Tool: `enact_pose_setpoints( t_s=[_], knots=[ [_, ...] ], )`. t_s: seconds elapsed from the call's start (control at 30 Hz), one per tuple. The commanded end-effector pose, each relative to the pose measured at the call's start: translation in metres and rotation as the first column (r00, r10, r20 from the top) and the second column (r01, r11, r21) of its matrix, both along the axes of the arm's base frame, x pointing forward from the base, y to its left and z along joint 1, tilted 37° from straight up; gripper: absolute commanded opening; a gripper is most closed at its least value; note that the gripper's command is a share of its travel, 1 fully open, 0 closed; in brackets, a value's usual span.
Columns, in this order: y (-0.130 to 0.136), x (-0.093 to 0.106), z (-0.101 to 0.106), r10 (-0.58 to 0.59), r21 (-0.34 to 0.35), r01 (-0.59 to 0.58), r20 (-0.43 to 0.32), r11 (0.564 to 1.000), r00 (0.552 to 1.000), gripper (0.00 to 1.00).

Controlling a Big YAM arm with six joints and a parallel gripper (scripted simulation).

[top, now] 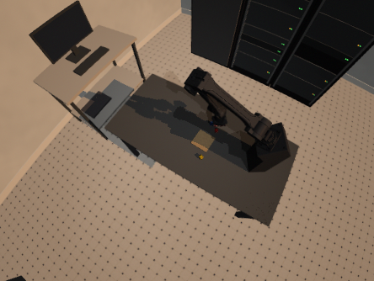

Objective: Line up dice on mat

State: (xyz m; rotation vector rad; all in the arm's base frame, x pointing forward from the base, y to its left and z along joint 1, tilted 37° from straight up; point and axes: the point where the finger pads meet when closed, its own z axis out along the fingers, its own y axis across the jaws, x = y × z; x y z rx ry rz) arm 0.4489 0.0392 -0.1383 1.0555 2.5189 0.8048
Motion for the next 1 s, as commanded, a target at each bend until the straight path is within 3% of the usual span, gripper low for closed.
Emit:
enact_pose_setpoints(
  t_s=[0.0,0.7,0.97],
  knots=[
    [-0.008,-0.004,-0.002,-0.027,0.001,0.027,-0.013,1.0,1.0,0.39],
    [0.004,0.005,-0.002,-0.003,0.0,0.003,0.005,1.0,1.0,0.39],
    [0.008,0.008,-0.013,-0.005,0.001,0.005,0.001,1.0,1.0,0.39]
  ],
)
